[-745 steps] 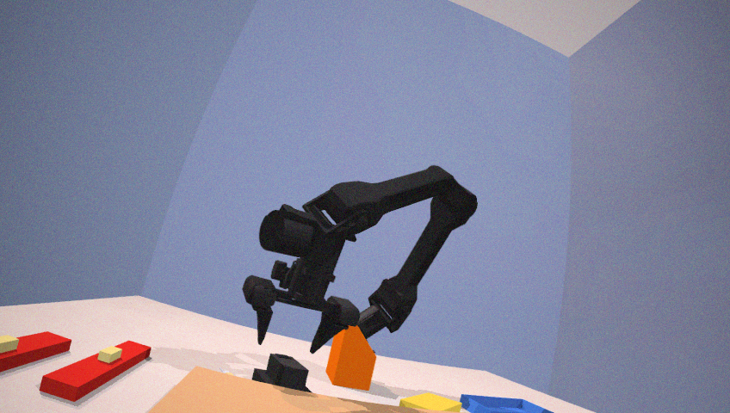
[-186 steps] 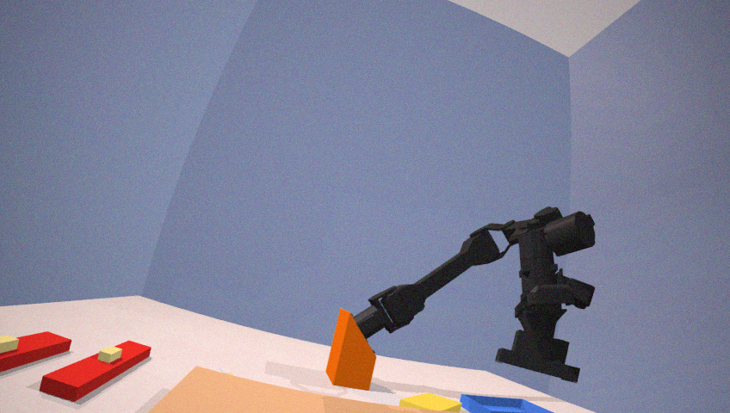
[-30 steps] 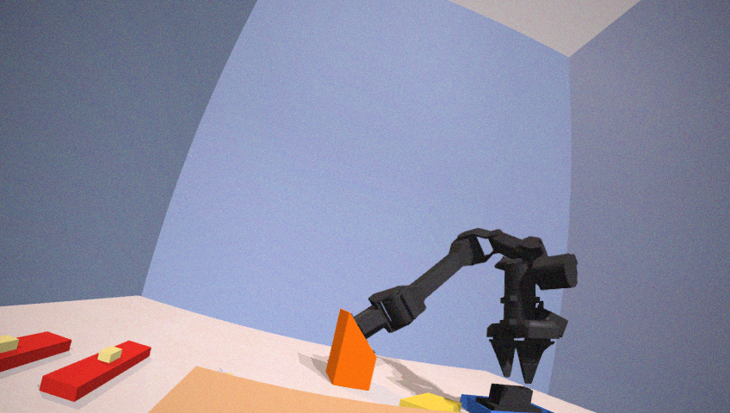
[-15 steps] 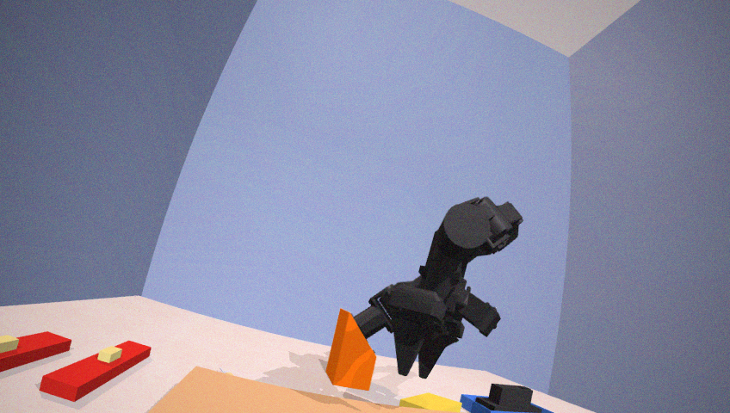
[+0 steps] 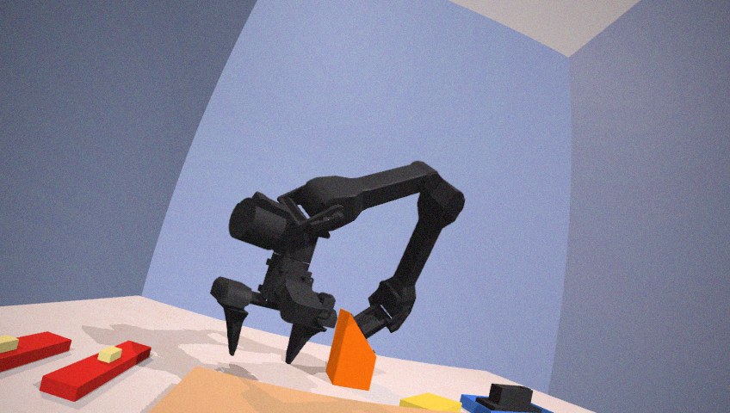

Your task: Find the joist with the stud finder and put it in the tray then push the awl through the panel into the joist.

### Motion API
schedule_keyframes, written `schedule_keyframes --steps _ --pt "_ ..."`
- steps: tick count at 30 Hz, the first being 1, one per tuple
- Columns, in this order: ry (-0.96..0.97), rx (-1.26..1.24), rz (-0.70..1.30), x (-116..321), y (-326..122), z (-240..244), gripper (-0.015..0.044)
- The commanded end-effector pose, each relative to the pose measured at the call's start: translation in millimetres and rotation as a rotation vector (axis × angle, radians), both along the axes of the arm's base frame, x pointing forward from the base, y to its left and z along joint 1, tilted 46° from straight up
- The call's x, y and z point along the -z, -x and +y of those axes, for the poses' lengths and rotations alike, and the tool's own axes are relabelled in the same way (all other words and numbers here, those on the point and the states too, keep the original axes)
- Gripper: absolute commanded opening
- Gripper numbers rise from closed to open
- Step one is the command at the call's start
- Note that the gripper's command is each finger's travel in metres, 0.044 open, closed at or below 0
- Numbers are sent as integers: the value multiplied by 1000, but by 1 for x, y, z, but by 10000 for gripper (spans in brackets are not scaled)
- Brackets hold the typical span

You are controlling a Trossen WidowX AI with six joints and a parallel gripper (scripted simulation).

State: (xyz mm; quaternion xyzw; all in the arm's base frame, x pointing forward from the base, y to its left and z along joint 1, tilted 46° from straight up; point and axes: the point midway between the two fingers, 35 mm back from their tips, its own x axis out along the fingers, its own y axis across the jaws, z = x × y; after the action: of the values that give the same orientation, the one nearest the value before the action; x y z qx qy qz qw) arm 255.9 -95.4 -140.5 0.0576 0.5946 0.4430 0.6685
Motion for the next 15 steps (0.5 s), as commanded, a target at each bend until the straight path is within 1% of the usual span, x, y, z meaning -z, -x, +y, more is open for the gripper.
schedule_keyframes --steps 1,15 --pt "-21 9 31 20 15 -7 440" --pt "-21 9 30 23 9 -11 440"
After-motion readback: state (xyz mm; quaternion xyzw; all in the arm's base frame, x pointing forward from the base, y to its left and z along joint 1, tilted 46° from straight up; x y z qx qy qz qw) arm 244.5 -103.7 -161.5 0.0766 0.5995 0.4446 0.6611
